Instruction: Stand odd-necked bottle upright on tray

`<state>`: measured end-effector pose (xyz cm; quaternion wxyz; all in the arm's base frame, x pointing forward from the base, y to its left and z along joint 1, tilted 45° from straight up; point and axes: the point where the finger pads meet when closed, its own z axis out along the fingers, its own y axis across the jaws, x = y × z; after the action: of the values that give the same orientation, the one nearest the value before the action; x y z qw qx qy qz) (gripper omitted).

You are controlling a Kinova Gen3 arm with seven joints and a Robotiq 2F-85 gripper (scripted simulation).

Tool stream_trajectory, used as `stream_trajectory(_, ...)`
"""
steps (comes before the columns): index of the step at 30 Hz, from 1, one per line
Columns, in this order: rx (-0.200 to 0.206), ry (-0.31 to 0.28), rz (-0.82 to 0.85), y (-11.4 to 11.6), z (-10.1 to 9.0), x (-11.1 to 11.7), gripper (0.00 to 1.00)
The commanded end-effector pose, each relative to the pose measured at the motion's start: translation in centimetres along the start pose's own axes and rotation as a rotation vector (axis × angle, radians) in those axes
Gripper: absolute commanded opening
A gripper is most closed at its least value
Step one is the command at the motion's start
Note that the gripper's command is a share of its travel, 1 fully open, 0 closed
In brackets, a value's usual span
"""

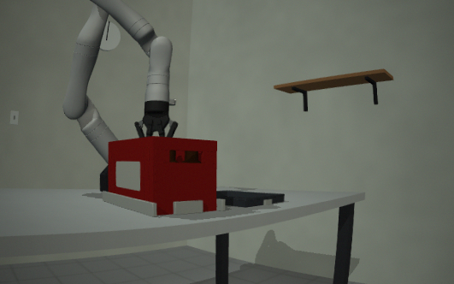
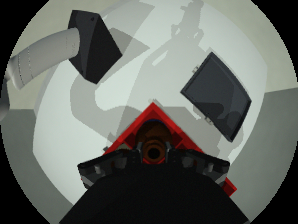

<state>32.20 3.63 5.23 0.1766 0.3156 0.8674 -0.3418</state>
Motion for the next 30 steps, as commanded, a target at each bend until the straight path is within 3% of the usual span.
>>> stream_trajectory(1, 0.000, 0.000, 0.000, 0.01, 0.02, 0.00, 0.00)
stream_trajectory(2, 0.000, 0.000, 0.000, 0.01, 0.02, 0.00, 0.64)
stream_trajectory(30, 0.000, 0.000, 0.000, 0.01, 0.02, 0.00, 0.64)
